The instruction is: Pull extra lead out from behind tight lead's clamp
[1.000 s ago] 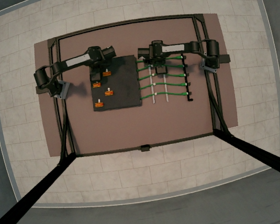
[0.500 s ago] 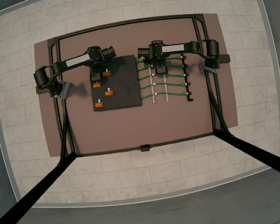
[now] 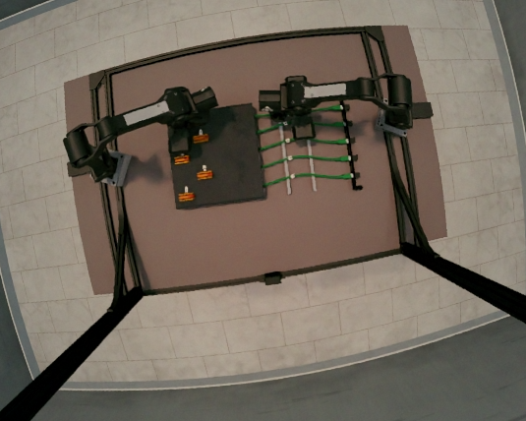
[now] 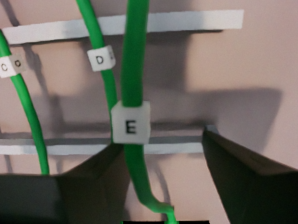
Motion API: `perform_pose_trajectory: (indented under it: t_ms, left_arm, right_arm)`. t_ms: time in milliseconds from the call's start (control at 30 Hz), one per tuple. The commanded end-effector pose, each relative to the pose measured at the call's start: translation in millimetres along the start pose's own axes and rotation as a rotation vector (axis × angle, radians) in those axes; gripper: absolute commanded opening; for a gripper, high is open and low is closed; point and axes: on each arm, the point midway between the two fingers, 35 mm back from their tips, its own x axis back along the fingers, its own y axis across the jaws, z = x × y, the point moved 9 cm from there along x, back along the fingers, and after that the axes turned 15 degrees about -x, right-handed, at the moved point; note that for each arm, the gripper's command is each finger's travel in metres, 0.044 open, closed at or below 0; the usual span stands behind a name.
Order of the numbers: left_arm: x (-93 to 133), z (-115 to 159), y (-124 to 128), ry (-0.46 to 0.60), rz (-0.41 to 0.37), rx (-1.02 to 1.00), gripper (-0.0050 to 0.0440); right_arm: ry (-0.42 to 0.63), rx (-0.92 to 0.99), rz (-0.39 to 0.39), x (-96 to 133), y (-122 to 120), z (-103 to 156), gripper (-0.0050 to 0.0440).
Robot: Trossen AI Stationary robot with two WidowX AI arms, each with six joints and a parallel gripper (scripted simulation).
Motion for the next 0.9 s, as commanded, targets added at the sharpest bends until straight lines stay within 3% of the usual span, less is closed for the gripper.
perform_pose_trajectory:
  t_ms: [0, 400, 467, 500, 867]
  left_arm:
    - [21.4, 1.6, -0.4, -0.025, -0.016, 0.001, 0.0209]
    - [93.1, 12.9, -5.4, -0.025, -0.016, 0.001, 0.0209]
    - [93.1, 12.9, -5.4, -0.025, -0.016, 0.001, 0.0209]
    - [82.8, 11.2, -4.6, -0.024, -0.016, 0.001, 0.0209]
    - [82.8, 11.2, -4.6, -0.024, -0.016, 0.001, 0.0209]
  right_arm:
    - [-0.038, 0.000, -0.005, 32.2, -0.2, 0.8, 0.0209]
    - [-0.038, 0.000, -0.005, 142.4, -2.2, 14.1, 0.0209]
    - [-0.038, 0.000, -0.005, 142.4, -2.2, 14.1, 0.0209]
    - [-0.045, 0.000, -0.006, 127.0, -2.1, 13.3, 0.0209]
    - [-0.045, 0.000, -0.006, 127.0, -2.1, 13.3, 0.0209]
